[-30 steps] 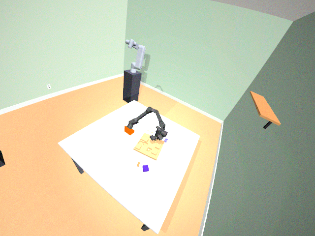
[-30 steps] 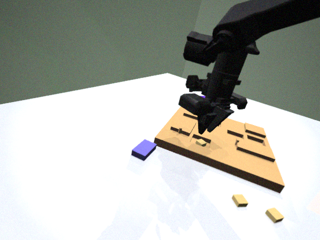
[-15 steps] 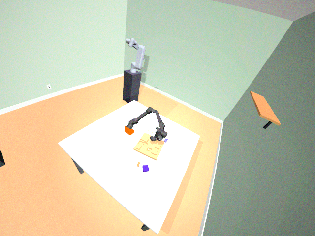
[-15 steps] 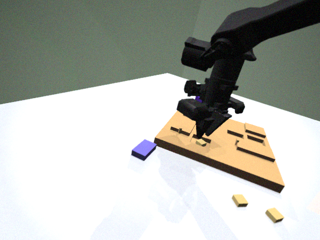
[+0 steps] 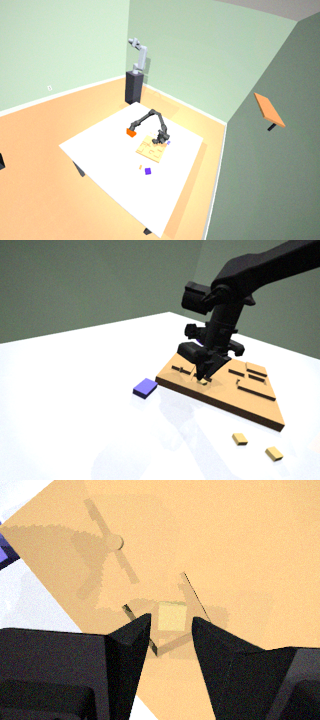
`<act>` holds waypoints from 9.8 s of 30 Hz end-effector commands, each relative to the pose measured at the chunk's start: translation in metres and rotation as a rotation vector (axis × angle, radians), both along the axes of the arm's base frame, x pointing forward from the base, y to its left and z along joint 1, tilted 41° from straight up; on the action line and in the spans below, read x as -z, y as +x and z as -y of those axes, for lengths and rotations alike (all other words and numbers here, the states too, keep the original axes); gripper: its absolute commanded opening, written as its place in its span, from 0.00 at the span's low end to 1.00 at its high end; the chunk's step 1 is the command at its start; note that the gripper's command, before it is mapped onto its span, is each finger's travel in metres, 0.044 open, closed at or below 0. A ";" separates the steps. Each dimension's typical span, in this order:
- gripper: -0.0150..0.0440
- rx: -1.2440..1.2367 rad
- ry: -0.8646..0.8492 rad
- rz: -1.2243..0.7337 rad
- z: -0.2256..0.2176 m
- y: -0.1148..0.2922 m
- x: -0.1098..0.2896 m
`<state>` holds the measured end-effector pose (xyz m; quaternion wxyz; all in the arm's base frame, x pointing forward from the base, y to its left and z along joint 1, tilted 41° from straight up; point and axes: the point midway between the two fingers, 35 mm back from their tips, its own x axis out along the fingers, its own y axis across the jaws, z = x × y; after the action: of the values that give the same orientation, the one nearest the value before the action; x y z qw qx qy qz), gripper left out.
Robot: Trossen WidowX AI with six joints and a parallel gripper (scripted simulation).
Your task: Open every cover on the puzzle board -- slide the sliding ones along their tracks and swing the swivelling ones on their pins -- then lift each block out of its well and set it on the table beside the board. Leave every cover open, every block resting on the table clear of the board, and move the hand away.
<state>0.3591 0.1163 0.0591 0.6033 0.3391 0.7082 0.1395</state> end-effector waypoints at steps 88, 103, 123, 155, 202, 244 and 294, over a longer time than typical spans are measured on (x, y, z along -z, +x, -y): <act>0.39 0.006 -0.006 -0.003 0.065 0.008 -0.056; 0.39 0.011 -0.025 0.001 0.111 0.025 -0.024; 0.39 0.014 -0.040 0.000 0.173 0.034 0.023; 0.39 0.008 -0.033 -0.003 0.269 0.014 0.106; 0.39 0.004 -0.019 0.000 0.274 -0.005 0.182; 0.61 -0.004 -0.018 0.002 0.237 -0.010 0.222; 0.33 -0.058 -0.018 0.054 0.229 0.015 0.113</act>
<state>0.3714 -0.1248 -0.0652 0.6180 0.3103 0.7055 0.1553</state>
